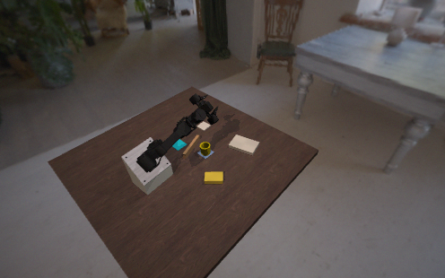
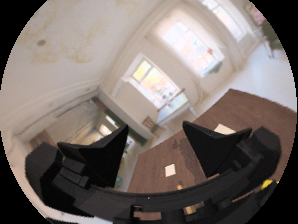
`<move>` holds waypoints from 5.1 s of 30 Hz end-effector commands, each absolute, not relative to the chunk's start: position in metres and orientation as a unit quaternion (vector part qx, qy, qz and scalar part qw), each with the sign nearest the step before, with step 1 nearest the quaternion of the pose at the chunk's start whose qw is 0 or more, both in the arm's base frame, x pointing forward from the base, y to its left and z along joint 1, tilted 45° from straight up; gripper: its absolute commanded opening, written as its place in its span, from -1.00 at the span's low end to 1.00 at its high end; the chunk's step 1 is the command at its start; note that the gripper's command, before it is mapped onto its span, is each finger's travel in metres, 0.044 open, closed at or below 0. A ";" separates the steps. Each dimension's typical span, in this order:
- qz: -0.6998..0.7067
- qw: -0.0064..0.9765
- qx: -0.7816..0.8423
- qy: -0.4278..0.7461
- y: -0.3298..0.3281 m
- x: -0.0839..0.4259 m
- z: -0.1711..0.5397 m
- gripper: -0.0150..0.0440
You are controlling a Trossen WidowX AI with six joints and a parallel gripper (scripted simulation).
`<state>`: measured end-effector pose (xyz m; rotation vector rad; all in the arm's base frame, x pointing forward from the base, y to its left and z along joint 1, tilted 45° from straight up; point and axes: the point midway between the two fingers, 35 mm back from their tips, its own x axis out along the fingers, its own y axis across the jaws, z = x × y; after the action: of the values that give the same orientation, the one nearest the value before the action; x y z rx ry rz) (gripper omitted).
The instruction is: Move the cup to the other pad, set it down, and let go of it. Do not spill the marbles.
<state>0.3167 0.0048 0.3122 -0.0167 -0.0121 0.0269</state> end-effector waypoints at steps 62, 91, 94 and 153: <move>0.035 0.458 -0.510 0.727 -0.175 0.276 0.008 0.07; 0.029 0.460 -0.510 0.726 -0.184 0.276 0.004 -0.22; 0.029 0.460 -0.510 0.726 -0.184 0.276 0.004 -0.29; 0.038 0.458 -0.509 0.728 -0.110 0.273 0.026 -0.49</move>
<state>0.2765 -0.1148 0.0343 -1.2538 1.7816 0.0848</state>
